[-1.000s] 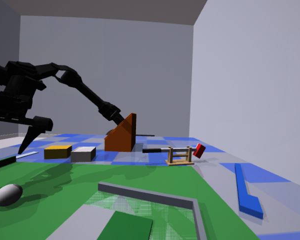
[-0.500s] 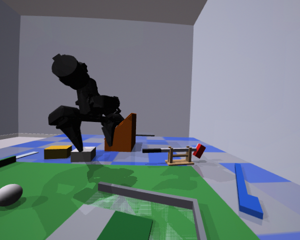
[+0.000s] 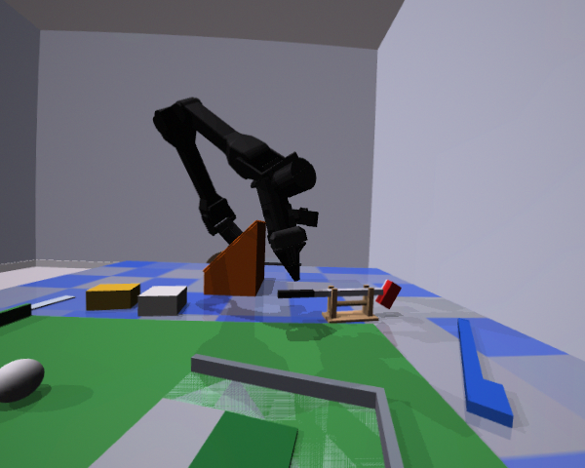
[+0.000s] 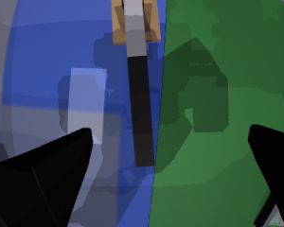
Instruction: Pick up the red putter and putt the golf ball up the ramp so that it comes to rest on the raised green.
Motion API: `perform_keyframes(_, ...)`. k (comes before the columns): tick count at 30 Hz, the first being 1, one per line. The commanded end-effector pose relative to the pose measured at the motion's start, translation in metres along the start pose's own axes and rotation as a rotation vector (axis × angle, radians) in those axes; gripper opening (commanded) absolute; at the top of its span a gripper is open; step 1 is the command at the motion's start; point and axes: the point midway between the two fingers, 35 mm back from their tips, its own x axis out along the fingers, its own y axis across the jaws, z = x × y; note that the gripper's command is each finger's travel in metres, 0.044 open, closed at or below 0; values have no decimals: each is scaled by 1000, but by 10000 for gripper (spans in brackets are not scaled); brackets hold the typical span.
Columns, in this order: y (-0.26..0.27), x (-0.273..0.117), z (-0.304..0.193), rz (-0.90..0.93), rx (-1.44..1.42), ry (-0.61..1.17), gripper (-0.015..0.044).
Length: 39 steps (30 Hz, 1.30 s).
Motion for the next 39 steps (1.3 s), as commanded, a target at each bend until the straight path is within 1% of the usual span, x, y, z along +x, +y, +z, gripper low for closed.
perform_keyframes(1, 21, 10, 6, 43, -52, 27, 440)
perform_keyframes(7, 19, 11, 6, 43, -52, 28, 440)
perform_keyframes(12, 18, 31, 0, 42, -52, 29, 440)
perform_keyframes(19, 19, 34, -1, 42, -52, 29, 440)
perform_keyframes(24, 20, 54, -7, 43, -52, 30, 440)
perform_keyframes(32, 20, 56, -7, 43, -52, 30, 440)
perform_keyframes(39, 20, 65, -10, 43, -52, 31, 440)
